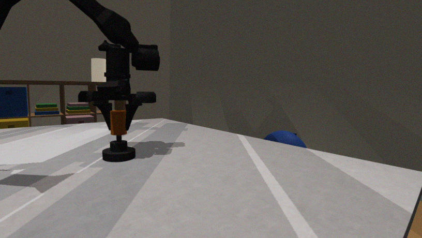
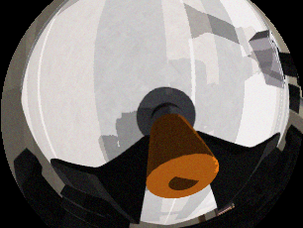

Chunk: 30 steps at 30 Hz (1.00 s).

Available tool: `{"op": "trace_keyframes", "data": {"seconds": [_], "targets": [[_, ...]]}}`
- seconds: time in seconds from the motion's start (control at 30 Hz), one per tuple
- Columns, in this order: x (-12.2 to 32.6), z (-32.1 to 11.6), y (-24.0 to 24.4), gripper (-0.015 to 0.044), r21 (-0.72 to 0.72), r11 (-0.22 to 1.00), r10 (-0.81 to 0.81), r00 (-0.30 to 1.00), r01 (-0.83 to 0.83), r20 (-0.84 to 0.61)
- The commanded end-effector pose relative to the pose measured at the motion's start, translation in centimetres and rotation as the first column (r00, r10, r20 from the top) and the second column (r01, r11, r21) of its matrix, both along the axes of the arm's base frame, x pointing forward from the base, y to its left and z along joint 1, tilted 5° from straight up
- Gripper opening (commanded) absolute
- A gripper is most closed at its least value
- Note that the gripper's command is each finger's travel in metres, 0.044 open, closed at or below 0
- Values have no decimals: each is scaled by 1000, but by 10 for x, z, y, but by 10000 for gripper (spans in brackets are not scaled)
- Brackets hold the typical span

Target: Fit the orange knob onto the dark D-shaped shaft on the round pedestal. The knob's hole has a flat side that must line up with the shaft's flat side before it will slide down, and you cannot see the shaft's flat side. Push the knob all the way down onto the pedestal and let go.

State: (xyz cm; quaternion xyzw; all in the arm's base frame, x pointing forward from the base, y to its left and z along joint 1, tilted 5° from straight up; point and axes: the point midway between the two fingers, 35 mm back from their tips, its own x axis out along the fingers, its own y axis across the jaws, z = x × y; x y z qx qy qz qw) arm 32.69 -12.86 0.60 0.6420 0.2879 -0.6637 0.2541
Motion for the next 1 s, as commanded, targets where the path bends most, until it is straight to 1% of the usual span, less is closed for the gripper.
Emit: {"op": "trace_keyframes", "data": {"seconds": [0.0,0.07,0.97], "targets": [[1,0,-1,0,-7,994,-111,994,111,-2],[0,-1,-1,0,-9,988,-152,988,152,-3],[-1,-5,0,0,-8,991,-131,991,131,-2]]}}
